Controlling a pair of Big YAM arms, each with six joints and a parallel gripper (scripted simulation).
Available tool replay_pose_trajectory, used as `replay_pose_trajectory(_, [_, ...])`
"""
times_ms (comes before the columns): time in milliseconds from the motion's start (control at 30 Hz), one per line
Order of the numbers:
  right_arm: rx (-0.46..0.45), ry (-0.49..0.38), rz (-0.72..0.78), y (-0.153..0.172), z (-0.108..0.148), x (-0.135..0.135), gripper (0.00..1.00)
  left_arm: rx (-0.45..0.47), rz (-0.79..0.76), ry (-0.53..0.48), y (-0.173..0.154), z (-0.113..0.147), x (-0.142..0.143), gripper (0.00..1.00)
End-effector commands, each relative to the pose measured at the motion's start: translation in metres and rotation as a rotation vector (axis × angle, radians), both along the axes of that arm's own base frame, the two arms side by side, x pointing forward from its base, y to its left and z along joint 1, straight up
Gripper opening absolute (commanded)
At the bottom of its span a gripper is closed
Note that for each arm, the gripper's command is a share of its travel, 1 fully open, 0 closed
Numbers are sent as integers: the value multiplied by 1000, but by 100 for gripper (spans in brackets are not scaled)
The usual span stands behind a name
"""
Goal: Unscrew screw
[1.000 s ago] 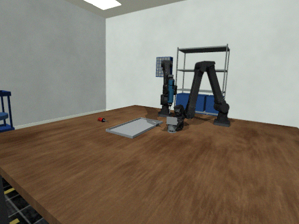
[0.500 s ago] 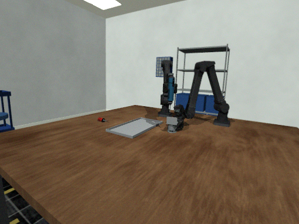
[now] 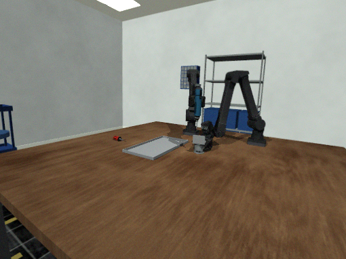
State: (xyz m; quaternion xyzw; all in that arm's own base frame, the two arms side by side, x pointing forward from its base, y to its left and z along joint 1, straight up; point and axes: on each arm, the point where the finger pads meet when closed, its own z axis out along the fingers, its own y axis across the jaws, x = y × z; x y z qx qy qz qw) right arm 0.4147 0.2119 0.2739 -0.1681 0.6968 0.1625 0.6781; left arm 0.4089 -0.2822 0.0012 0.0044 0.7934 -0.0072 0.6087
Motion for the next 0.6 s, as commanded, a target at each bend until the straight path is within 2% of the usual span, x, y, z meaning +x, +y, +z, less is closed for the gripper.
replay_pose_trajectory(0, [74, -143, -14, 6, 79, 27, 42, -14, -3, -18, -6, 7, 4, 59])
replay_pose_trajectory(567, [81, -149, -13, 7, 84, 29, 42, -14, -3, -18, -6, 7, 4, 59])
